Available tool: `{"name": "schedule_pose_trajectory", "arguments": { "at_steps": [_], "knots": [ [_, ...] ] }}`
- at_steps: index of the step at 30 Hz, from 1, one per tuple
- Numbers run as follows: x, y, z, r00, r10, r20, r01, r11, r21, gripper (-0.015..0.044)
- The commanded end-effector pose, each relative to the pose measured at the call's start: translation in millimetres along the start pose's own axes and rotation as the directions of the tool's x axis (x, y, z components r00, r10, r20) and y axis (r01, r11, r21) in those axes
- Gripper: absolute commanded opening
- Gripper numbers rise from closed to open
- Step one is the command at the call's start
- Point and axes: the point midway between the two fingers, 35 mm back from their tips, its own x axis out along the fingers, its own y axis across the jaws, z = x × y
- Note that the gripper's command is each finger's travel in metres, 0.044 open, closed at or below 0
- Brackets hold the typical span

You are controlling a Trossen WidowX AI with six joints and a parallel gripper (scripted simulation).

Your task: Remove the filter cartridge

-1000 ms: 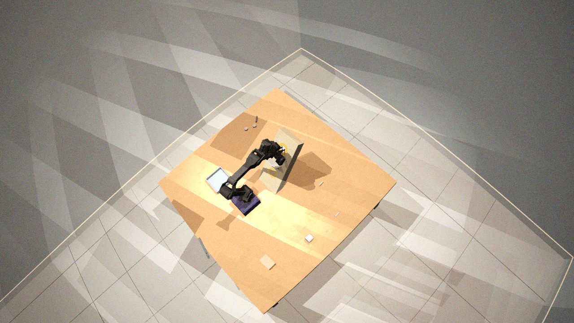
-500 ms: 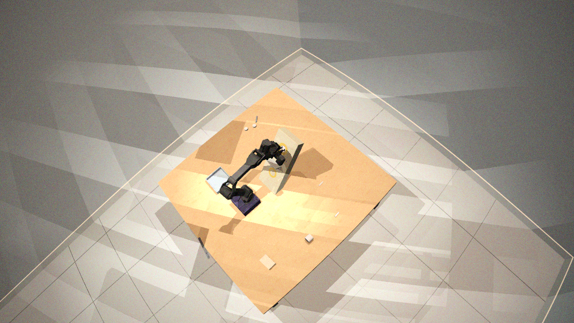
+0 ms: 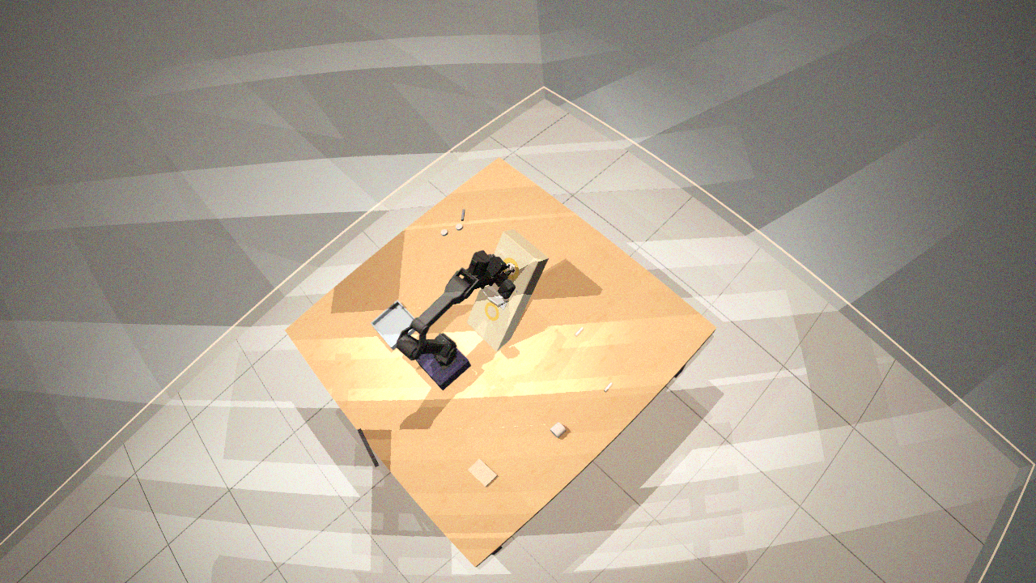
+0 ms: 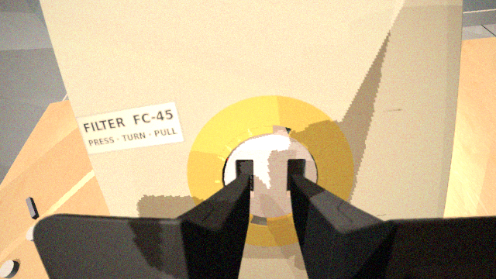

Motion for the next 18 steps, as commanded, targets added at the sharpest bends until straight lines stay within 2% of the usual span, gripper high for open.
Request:
{"name": "schedule_pose_trajectory", "arguments": {
  "at_steps": [1, 18],
  "knots": [
    [0.1, 0.6, 0.4, 1.000, 0.003, -0.001, -0.003, 1.000, -0.005, 0.0091],
    [3.0, 0.8, -0.5, 1.000, 0.004, -0.001, -0.004, 1.000, -0.005, 0.0091]
  ]
}}
